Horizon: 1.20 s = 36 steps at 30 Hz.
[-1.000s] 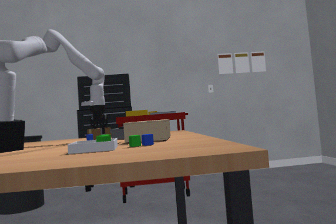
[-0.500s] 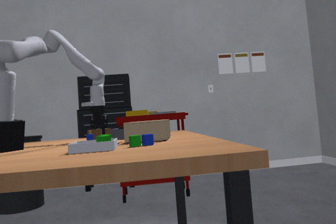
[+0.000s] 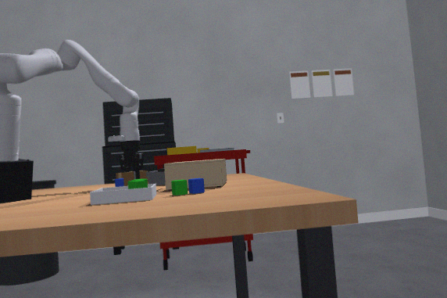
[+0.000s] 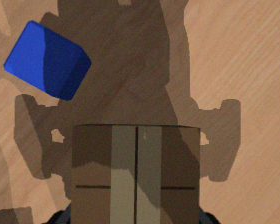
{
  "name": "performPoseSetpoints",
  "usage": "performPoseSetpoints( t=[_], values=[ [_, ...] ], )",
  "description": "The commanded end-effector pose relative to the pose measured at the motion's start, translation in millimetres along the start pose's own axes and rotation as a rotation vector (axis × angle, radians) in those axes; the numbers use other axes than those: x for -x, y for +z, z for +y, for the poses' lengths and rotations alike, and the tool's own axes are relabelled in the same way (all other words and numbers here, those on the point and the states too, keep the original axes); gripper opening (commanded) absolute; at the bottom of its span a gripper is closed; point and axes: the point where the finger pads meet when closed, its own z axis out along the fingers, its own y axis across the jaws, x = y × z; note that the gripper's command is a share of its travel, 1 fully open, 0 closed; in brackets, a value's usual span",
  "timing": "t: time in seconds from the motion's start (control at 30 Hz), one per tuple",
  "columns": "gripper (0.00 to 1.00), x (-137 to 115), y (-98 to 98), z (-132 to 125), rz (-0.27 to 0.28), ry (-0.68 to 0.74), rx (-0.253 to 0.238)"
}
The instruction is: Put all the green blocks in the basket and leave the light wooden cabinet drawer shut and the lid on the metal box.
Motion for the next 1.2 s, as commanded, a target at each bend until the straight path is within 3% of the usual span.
performPoseSetpoints(
  t=[0.0,0.67,0.7,1.17],
  values=[
    [0.67,0.6,-0.7,0.1,-0.002,0.0,0.0],
    [0.67,0.6,-0.7,0.1,-0.002,0.0,0.0],
    [0.83,0.6,-0.7,0.1,-0.002,0.0,0.0],
    [0.83,0.6,-0.7,0.1,-0.002,0.0,0.0]
  ],
)
